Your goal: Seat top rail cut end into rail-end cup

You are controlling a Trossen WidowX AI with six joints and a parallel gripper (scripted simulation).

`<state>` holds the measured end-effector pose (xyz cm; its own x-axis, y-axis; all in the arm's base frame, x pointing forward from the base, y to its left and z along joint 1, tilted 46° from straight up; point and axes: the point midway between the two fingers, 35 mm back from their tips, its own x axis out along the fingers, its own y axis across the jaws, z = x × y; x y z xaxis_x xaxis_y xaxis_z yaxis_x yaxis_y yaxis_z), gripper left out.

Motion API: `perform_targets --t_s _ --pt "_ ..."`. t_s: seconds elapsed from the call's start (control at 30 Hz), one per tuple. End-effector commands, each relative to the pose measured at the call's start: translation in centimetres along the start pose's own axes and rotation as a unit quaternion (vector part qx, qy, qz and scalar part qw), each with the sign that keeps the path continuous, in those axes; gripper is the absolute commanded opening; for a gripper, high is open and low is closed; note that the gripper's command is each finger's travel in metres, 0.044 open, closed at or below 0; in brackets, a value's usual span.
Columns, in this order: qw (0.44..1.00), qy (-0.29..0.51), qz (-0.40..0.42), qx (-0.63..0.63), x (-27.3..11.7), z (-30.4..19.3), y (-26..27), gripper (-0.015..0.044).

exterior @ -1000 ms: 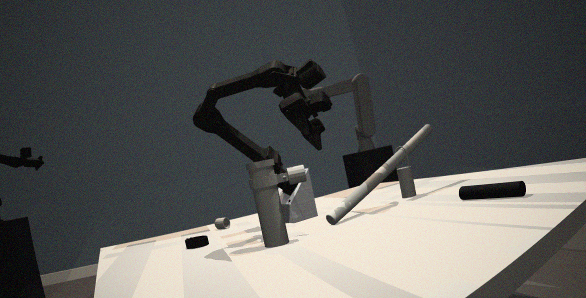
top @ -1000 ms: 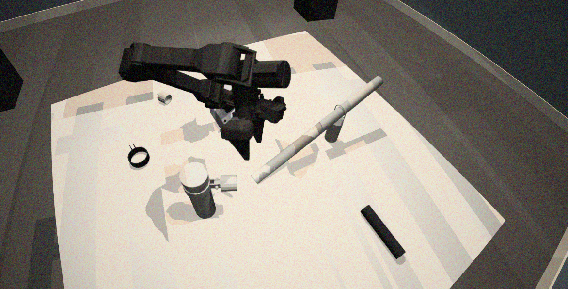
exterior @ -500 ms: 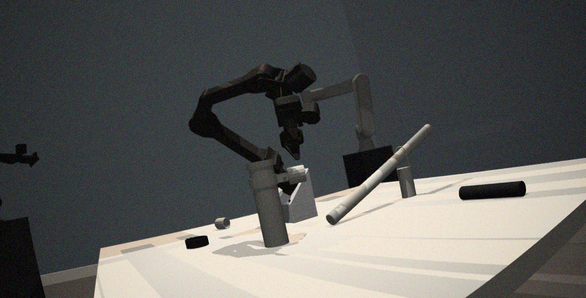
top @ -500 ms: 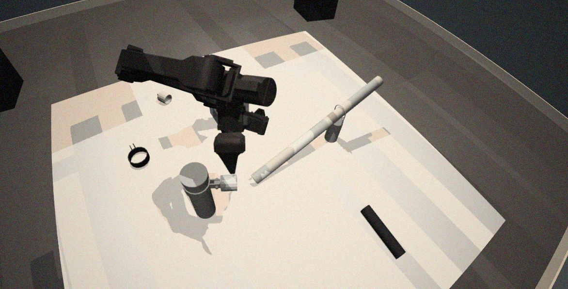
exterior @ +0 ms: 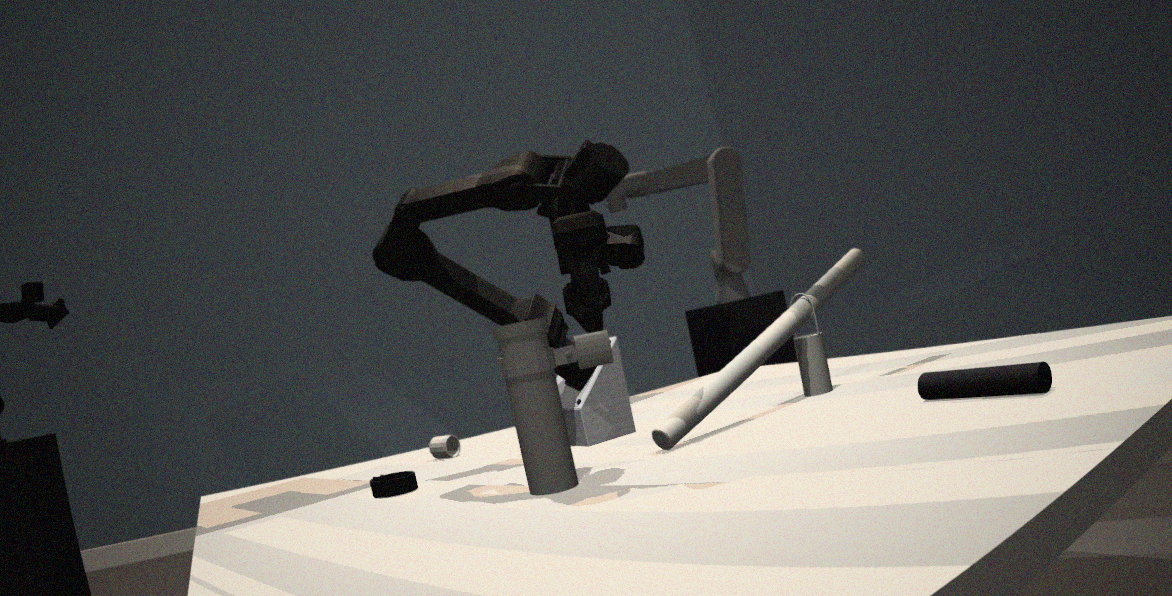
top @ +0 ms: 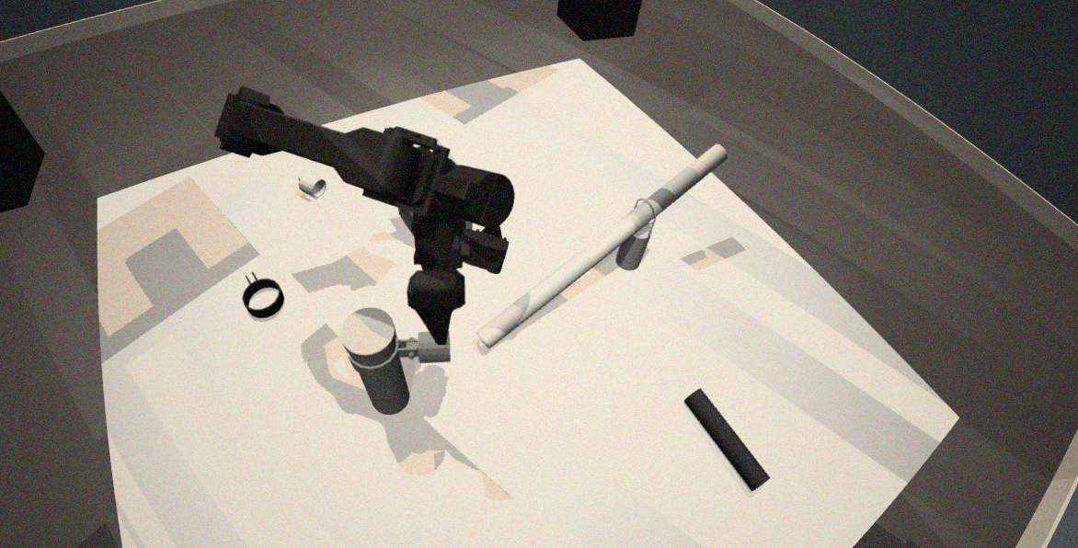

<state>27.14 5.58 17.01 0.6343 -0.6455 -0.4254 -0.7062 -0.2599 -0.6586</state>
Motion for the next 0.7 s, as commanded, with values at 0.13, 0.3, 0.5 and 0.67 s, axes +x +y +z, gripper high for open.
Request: perform_targets --t_s 0.13,0.3,0.5,0.67 --pt "1.000 -0.001 0.006 -0.005 1.3 0.2 0.4 0.0440" --pt "1.000 -0.002 0.007 -0.004 2.1 0.3 0.4 0.0440" --pt "1.000 -0.003 0.008 -0.004 3.1 0.4 0.4 0.0440" --pt "1.000 -0.003 0.008 -0.004 3.9 0.4 0.4 0.0440"
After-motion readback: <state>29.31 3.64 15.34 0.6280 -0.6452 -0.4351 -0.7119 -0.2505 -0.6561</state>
